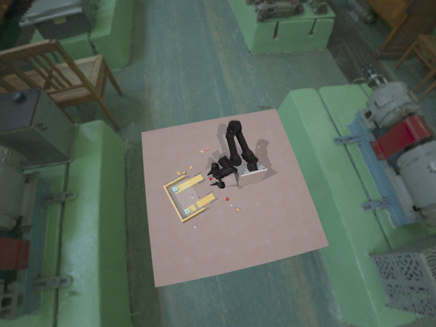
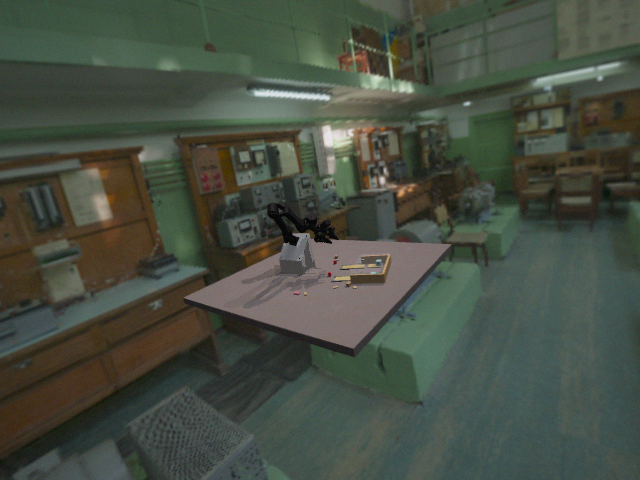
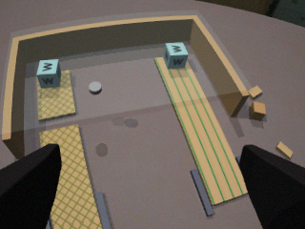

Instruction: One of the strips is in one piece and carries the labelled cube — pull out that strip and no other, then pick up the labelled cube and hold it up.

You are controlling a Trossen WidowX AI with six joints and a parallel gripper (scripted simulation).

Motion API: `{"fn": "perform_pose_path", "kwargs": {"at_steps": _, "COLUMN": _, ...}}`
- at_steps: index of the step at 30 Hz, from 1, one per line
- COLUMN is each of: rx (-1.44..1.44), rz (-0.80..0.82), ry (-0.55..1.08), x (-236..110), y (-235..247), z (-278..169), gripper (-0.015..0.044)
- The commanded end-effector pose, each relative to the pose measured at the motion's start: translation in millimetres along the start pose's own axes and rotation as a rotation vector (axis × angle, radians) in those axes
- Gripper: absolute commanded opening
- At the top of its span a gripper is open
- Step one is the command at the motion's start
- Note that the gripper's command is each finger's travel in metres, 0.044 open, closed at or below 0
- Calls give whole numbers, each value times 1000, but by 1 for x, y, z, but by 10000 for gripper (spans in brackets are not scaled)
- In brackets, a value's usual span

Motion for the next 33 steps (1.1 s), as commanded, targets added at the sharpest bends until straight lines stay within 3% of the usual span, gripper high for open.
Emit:
{"fn": "perform_pose_path", "kwargs": {"at_steps": 1, "rx": -19, "rz": 7, "ry": 45, "x": 14, "y": -2, "z": 2, "gripper": 295}}
{"fn": "perform_pose_path", "kwargs": {"at_steps": 12, "rx": -108, "rz": 128, "ry": 376, "x": 98, "y": -20, "z": 11, "gripper": 6}}
{"fn": "perform_pose_path", "kwargs": {"at_steps": 19, "rx": -157, "rz": 237, "ry": 629, "x": 141, "y": -54, "z": 5, "gripper": 0}}
{"fn": "perform_pose_path", "kwargs": {"at_steps": 33, "rx": -200, "rz": 352, "ry": 871, "x": 162, "y": -103, "z": -13, "gripper": 0}}
Point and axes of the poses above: the point midway between the two fingers, 35 mm back from their tips, its own x axis out along the fingers, its own y axis across the jaws, z = x × y, the point moved 7 cm from there along -x, back along the fingers, and after that the axes turned 14 degrees about -x, right-handed, at the moved point
